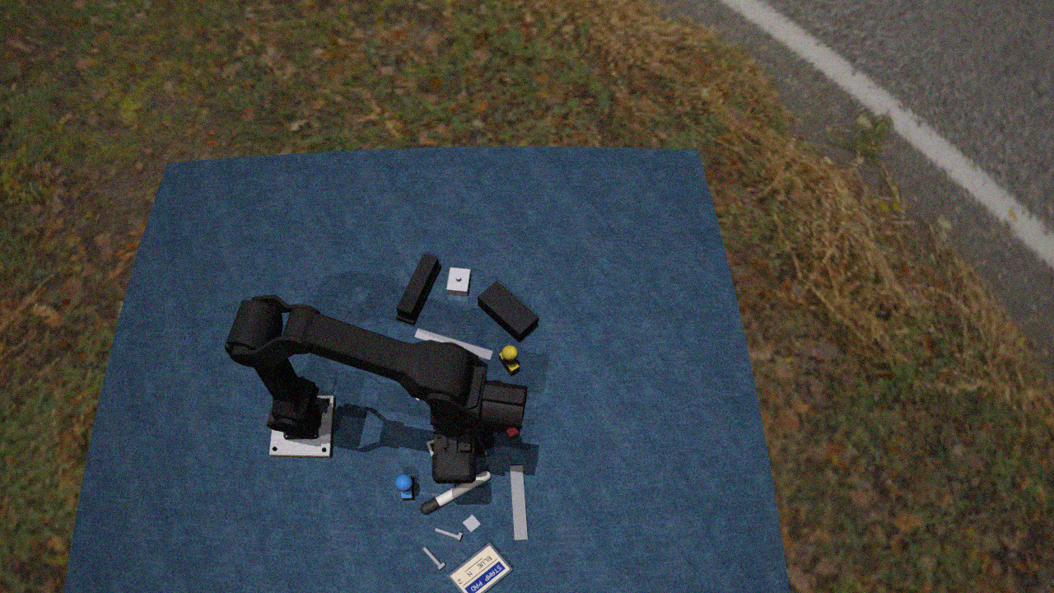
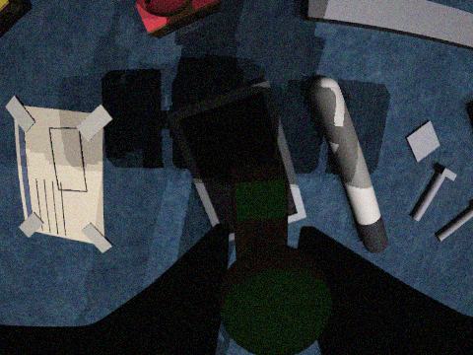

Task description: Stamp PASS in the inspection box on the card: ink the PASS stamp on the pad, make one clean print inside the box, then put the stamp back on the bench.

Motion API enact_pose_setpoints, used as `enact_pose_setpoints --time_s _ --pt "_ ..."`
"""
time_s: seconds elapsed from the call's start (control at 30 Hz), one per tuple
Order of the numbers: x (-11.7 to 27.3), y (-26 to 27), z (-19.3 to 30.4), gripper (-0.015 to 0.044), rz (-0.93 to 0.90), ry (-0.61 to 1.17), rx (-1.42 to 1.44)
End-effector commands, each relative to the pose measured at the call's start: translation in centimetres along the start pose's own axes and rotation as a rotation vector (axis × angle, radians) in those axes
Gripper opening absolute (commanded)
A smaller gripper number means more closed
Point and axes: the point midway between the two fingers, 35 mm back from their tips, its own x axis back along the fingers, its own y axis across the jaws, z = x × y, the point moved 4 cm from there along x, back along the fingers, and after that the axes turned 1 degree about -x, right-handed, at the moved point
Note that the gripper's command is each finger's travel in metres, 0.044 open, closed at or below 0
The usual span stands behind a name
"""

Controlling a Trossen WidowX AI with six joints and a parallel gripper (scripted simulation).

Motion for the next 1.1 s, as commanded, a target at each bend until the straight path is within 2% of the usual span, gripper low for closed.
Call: enact_pose_setpoints --time_s 0.0,1.07 --pt "-0.1 0.3 0.4 0.0 -0.001 -0.001 -0.008" --pt "-2.2 0.3 0.2 0.0 0.0 -0.001 -0.006"
